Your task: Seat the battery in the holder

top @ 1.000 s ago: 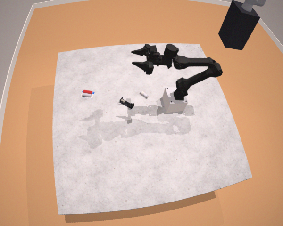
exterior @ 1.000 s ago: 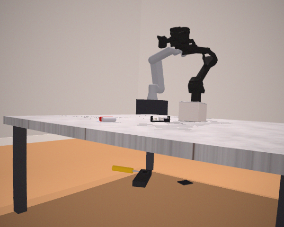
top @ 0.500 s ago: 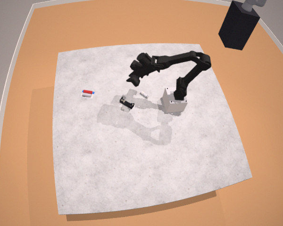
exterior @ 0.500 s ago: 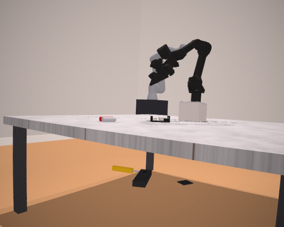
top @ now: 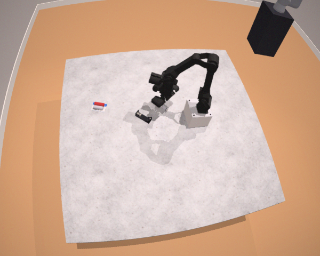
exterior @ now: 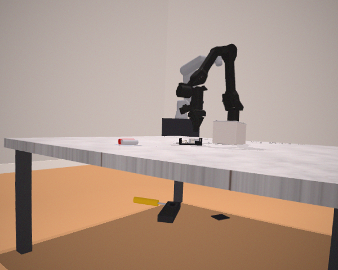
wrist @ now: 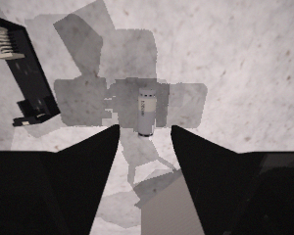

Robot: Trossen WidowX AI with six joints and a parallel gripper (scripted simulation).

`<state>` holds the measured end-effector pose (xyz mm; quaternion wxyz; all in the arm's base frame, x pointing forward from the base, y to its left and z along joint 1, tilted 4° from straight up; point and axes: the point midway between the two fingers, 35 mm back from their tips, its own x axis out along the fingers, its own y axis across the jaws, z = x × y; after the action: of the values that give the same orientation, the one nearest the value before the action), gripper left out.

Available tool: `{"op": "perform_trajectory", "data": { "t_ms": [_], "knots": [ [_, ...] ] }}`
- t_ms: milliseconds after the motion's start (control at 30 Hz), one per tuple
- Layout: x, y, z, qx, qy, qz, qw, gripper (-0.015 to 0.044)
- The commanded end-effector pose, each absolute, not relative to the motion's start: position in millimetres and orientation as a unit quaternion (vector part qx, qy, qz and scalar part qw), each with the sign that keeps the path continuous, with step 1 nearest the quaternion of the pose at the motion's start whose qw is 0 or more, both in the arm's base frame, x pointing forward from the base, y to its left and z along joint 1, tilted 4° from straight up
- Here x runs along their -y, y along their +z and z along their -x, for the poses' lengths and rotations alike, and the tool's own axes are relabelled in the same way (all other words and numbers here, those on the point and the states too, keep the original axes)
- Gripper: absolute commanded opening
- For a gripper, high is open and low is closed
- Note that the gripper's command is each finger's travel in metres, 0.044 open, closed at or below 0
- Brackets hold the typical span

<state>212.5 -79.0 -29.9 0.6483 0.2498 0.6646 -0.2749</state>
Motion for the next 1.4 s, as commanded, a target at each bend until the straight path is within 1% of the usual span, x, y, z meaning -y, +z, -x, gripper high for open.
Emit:
{"op": "perform_trajectory", "data": {
  "t_ms": [0, 1033, 1167, 1367],
  "knots": [
    [80, -33, -211, -0.668, -0.281, -0.252, 0.642, 0.0228],
    [80, -81, -207, -0.668, -0.281, -0.252, 0.642, 0.0228],
    [80, -81, -207, -0.668, -0.281, -0.252, 0.642, 0.0123],
    [80, -81, -207, -0.668, -0.281, -0.252, 0.642, 0.0083]
  ]
}}
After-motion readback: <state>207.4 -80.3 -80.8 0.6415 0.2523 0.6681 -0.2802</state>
